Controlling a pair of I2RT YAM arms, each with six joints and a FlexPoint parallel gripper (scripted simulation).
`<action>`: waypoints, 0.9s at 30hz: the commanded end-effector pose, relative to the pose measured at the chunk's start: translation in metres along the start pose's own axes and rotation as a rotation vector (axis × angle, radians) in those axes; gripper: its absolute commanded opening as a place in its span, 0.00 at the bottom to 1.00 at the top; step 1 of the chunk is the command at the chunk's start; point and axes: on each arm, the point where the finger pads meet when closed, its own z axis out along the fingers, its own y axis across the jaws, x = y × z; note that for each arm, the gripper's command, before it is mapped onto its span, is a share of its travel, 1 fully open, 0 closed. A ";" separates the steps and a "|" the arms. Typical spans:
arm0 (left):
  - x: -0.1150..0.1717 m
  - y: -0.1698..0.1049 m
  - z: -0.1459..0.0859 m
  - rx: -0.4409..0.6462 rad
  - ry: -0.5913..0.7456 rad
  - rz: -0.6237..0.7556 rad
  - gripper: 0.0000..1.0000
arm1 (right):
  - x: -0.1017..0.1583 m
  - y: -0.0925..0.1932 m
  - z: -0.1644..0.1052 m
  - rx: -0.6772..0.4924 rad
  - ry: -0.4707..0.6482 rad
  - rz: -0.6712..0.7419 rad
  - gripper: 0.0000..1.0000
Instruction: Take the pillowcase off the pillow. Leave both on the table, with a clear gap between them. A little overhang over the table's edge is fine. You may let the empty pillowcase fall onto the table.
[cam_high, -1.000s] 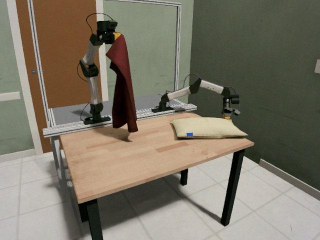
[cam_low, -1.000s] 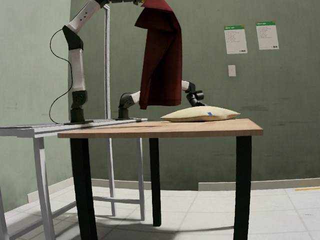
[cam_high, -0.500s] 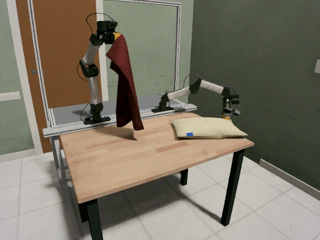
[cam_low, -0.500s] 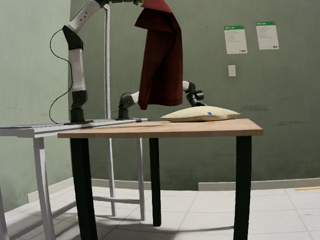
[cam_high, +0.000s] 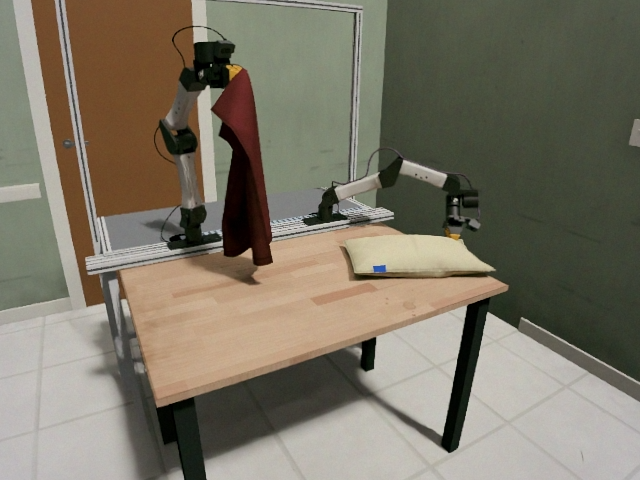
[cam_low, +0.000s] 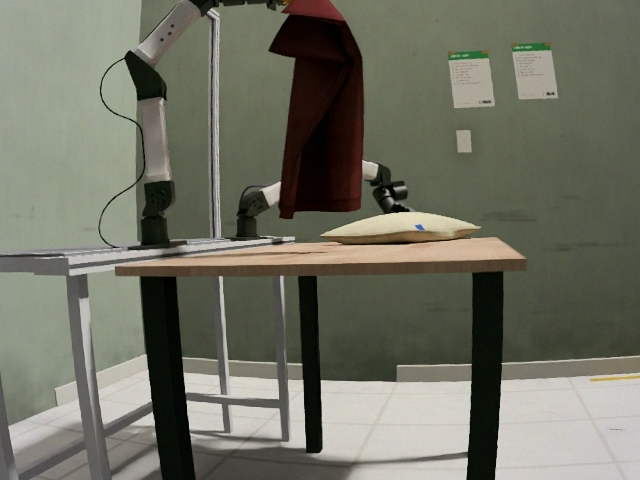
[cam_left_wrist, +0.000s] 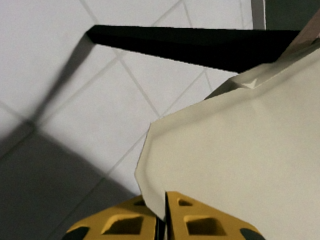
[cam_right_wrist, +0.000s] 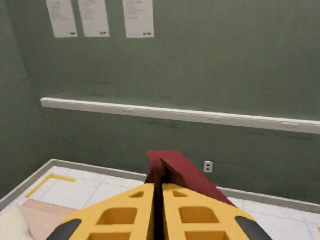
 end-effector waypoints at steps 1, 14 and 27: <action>0.007 -0.003 -0.003 -0.008 0.012 -0.009 0.06 | 0.006 0.002 0.009 -0.002 0.015 -0.002 0.00; 0.007 -0.003 -0.003 -0.008 0.012 -0.009 0.07 | 0.006 0.002 0.009 -0.002 0.015 -0.002 0.00; 0.007 -0.003 -0.003 -0.008 0.012 -0.009 0.08 | 0.006 0.002 0.009 -0.002 0.015 -0.002 0.00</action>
